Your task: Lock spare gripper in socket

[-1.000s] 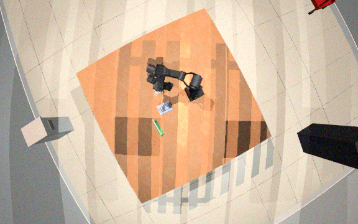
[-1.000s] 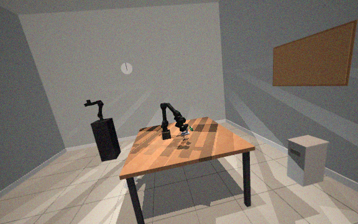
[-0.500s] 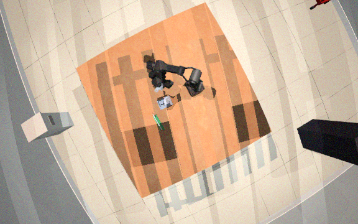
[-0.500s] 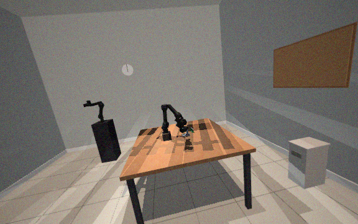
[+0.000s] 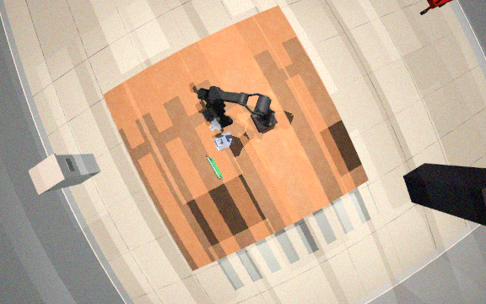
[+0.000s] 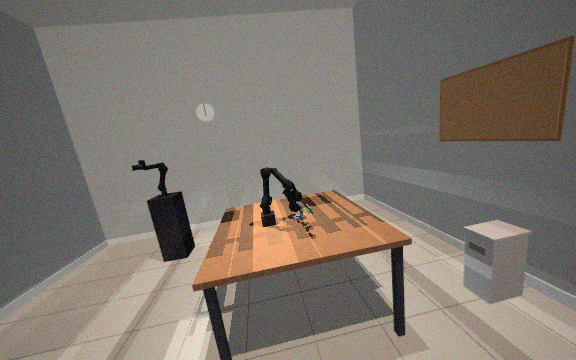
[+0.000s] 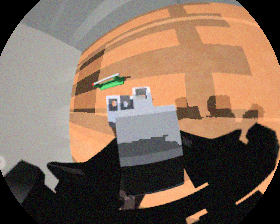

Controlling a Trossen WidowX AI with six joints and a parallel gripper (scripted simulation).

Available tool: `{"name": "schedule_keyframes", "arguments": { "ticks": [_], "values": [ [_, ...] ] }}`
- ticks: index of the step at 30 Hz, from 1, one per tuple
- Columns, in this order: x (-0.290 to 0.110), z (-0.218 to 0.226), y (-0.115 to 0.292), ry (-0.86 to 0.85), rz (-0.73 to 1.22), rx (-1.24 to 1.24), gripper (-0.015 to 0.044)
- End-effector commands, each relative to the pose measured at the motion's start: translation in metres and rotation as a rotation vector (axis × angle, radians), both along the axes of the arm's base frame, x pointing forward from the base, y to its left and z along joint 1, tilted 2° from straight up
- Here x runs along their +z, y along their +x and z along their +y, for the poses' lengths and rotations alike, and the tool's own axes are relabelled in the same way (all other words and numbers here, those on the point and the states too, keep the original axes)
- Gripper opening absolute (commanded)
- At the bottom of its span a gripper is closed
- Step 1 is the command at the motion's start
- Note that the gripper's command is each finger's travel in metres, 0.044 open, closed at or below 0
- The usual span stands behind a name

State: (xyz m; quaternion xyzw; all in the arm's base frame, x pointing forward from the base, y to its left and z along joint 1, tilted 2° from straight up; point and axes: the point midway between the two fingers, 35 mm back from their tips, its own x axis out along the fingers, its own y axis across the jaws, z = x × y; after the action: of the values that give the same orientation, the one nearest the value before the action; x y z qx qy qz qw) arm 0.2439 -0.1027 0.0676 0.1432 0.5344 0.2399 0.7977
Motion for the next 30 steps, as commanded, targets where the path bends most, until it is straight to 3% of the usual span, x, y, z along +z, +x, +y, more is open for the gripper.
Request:
{"name": "schedule_keyframes", "arguments": {
  "ticks": [1,30],
  "values": [
    [0.007,0.005,0.005,0.060,0.040,-0.063,0.0000],
    [0.028,0.052,0.012,0.476,0.585,-0.523,0.0000]
  ]
}}
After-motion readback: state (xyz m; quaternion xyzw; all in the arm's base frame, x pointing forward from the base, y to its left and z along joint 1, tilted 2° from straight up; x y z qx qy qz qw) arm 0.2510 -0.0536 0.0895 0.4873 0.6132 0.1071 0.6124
